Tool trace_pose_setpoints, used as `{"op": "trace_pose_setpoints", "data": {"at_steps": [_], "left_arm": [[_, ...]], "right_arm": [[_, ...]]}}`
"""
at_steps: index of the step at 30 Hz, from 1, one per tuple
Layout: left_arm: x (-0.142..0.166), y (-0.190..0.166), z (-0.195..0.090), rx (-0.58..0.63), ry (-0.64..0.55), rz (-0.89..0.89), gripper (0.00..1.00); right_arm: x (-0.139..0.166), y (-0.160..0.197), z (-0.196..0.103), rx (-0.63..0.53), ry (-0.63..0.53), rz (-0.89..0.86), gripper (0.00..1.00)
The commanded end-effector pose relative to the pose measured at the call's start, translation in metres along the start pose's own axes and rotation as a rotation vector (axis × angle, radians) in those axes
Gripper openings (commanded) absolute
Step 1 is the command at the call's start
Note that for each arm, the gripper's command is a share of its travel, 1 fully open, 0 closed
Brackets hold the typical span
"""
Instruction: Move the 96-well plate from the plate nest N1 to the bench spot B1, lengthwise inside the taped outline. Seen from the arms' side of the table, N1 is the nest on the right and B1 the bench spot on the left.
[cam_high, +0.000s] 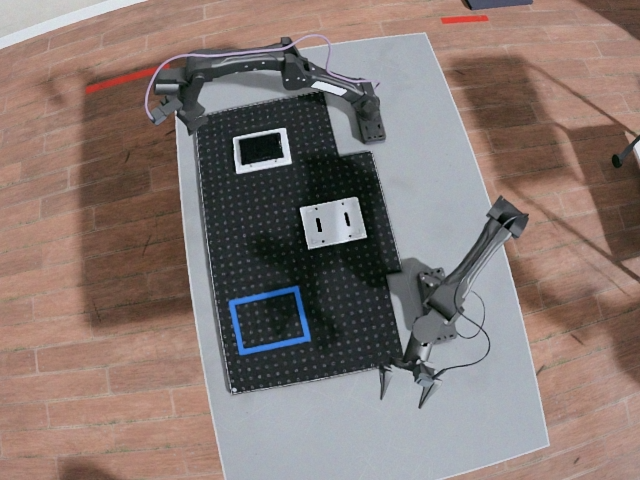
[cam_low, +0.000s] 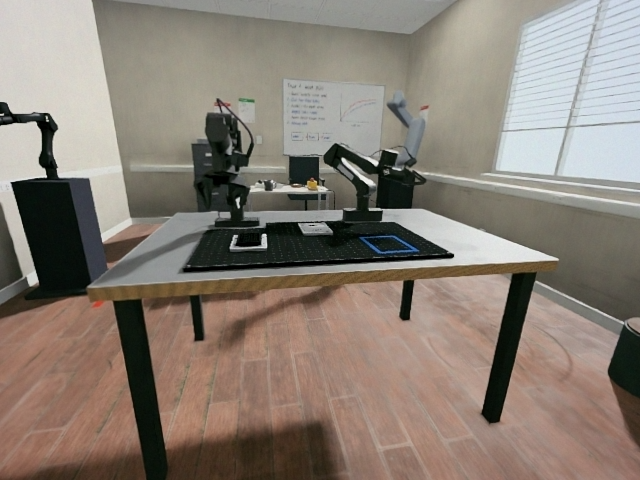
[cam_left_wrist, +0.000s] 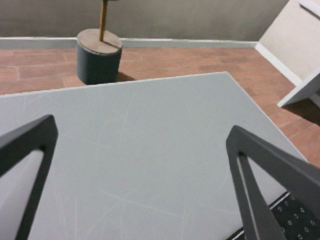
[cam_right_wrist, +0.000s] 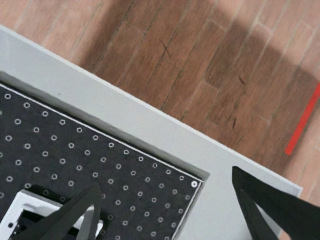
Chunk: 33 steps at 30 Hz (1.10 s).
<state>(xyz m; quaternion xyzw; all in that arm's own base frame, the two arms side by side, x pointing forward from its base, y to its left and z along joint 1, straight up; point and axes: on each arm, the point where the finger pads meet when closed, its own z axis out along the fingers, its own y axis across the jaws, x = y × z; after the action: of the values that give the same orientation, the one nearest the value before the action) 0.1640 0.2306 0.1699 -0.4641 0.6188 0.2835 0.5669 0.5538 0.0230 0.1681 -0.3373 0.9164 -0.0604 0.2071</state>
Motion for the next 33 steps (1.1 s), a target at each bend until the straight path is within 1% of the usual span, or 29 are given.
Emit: {"op": "trace_pose_setpoints", "data": {"at_steps": [1, 18, 21, 23, 26, 29, 32, 33], "left_arm": [[-0.004, -0.001, 0.0, 0.003, -0.011, -0.004, 1.0], [-0.004, -0.001, 0.0, 0.003, -0.011, -0.004, 1.0], [-0.01, -0.012, 0.0, 0.043, -0.021, 0.012, 1.0], [-0.011, -0.026, -0.001, 0.093, -0.017, 0.034, 1.0], [-0.011, -0.06, -0.006, 0.209, -0.004, 0.081, 1.0], [-0.007, -0.111, -0.021, 0.381, 0.021, 0.14, 1.0], [-0.002, -0.156, -0.041, 0.539, 0.038, 0.194, 1.0], [-0.002, -0.156, -0.041, 0.539, 0.038, 0.194, 1.0]], "right_arm": [[-0.003, -0.002, -0.007, 0.012, -0.015, 0.0, 1.0], [-0.003, -0.002, -0.007, 0.012, -0.015, 0.0, 1.0], [-0.009, -0.006, -0.009, 0.031, -0.043, 0.011, 1.0], [-0.012, -0.007, -0.01, 0.04, -0.06, 0.015, 1.0], [-0.015, -0.005, -0.011, 0.049, -0.083, 0.026, 1.0], [-0.007, 0.005, -0.011, 0.039, -0.079, 0.04, 1.0], [-0.002, 0.012, -0.015, 0.04, -0.088, 0.059, 1.0], [-0.002, 0.012, -0.015, 0.04, -0.088, 0.059, 1.0]]}}
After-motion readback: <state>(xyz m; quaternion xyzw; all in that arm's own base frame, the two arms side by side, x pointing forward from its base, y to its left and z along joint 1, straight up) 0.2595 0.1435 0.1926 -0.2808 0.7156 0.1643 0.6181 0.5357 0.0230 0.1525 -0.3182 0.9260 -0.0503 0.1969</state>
